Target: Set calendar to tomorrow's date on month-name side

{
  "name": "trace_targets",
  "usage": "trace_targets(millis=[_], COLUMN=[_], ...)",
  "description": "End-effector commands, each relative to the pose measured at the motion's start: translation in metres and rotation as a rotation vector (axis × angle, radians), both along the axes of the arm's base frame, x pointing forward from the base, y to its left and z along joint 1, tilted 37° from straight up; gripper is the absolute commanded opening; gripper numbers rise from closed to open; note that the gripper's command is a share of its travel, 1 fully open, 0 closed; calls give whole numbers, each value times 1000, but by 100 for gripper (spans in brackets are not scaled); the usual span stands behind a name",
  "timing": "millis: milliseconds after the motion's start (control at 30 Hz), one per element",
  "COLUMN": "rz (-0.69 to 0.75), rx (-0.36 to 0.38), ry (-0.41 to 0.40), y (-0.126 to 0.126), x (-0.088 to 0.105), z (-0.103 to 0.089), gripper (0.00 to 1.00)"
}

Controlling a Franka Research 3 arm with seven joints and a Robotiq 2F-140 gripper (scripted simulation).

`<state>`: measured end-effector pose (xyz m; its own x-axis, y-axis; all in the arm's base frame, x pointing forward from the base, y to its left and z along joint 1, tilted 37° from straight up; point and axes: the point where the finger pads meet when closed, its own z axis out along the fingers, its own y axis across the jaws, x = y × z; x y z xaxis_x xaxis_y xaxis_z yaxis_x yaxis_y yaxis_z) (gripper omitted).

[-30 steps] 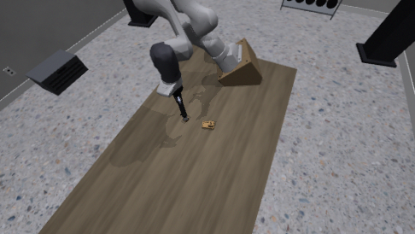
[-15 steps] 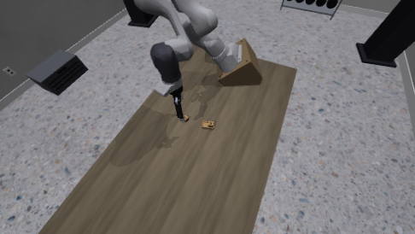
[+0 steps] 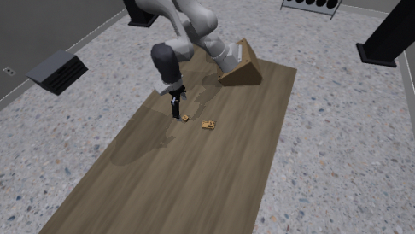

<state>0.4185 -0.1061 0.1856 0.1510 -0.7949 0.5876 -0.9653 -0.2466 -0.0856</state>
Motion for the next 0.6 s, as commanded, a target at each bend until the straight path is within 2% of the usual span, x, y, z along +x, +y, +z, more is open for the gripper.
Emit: trace_targets(millis=[0,567], rz=[-137,-354], rx=[31,90], ry=[-103,-253], y=[2,1], x=[0,0], z=[-2,-4], gripper=[100,100])
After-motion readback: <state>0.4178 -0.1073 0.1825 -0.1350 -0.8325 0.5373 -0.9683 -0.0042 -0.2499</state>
